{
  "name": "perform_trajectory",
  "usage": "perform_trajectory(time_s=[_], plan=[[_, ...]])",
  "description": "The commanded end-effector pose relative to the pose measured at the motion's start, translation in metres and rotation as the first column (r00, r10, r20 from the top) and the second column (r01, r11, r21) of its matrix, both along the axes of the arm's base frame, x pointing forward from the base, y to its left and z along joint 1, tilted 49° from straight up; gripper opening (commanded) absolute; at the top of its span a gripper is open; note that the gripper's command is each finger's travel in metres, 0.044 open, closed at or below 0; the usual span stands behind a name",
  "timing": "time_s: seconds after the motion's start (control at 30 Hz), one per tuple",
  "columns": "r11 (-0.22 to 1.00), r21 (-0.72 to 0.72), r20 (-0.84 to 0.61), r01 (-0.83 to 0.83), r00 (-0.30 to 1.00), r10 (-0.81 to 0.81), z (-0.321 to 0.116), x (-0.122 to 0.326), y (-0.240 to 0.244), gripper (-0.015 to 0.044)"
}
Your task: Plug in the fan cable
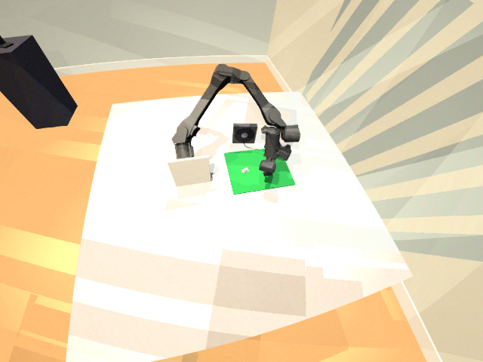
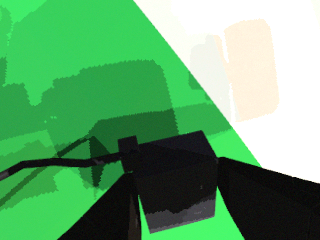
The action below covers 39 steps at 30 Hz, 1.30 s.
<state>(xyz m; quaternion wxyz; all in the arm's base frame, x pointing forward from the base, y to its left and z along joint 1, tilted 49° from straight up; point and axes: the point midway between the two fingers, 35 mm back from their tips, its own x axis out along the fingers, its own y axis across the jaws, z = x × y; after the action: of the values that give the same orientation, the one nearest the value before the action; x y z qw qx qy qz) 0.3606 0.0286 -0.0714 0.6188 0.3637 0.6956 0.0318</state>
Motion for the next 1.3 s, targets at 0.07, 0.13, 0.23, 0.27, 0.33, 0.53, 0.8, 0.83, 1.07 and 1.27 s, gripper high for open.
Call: perform_trajectory(time_s=[0.07, 0.13, 0.23, 0.27, 0.33, 0.53, 0.8, 0.83, 1.07, 1.27], plan=[[0.999, -0.043, 0.015, 0.010, 1.000, -0.010, -0.006, -0.002, 0.002, 0.0000], [0.998, -0.057, 0.023, 0.015, 1.000, -0.014, -0.007, -0.002, 0.003, 0.0000], [0.997, -0.076, 0.035, 0.023, 0.999, -0.020, -0.009, -0.002, 0.004, 0.0000], [0.996, -0.082, 0.039, 0.026, 0.999, -0.023, -0.010, -0.002, 0.004, 0.0000], [0.995, -0.095, 0.047, 0.031, 0.999, -0.027, -0.011, -0.002, 0.004, 0.0000], [0.990, -0.130, 0.074, 0.051, 0.996, -0.042, -0.015, -0.002, 0.005, 0.0000], [0.981, -0.173, 0.114, 0.082, 0.992, -0.063, -0.019, -0.002, 0.007, 0.0000], [0.980, -0.178, 0.119, 0.086, 0.991, -0.065, -0.019, -0.002, 0.007, 0.0000], [0.970, -0.211, 0.157, 0.118, 0.984, -0.086, -0.021, -0.002, 0.009, 0.0000], [0.961, -0.234, 0.192, 0.148, 0.976, -0.104, -0.022, -0.002, 0.010, 0.0000]])
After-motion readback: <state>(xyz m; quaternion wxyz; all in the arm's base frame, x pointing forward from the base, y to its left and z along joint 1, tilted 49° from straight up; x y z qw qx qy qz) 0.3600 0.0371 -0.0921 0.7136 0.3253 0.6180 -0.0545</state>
